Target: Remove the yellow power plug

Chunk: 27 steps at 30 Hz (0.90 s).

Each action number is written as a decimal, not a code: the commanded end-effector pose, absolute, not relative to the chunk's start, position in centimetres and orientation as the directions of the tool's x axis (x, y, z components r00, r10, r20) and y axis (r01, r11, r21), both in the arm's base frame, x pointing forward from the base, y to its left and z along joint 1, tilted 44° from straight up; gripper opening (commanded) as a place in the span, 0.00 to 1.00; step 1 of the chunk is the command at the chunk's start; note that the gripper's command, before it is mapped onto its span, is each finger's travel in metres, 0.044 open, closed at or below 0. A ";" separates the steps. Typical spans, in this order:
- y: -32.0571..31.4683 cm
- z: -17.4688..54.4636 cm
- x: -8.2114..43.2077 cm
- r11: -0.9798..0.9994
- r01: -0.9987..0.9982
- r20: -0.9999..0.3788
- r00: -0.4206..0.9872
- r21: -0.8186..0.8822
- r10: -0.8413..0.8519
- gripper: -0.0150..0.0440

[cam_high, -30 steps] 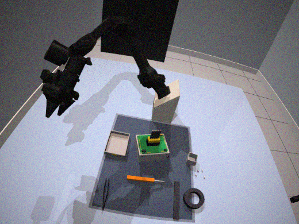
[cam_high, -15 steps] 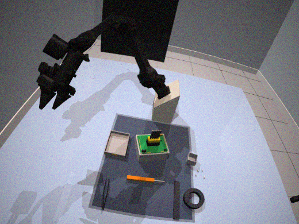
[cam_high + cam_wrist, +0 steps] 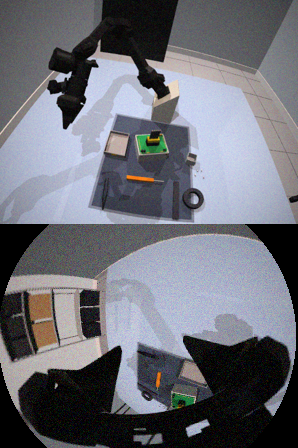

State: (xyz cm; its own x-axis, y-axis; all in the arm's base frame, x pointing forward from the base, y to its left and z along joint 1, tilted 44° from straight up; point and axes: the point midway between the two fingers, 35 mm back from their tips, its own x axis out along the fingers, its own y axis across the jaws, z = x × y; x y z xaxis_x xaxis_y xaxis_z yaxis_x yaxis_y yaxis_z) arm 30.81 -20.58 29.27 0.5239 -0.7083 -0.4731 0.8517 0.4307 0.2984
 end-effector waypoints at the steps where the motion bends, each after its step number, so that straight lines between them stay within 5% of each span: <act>1: -21.2 31.4 30.0 0.413 0.838 -0.417 0.538 0.356 -0.733 0.98; 8: -20.1 29.5 30.8 0.437 0.848 -0.473 0.530 0.300 -0.704 0.98; 16: -12.5 19.4 32.4 0.627 0.775 -0.736 0.383 -0.072 -0.559 0.98; 21: -7.0 13.7 30.5 0.758 0.554 -0.828 0.201 -0.345 -0.524 0.98; 27: -1.5 9.1 25.5 0.787 0.064 -0.789 -0.034 -0.614 -0.613 0.98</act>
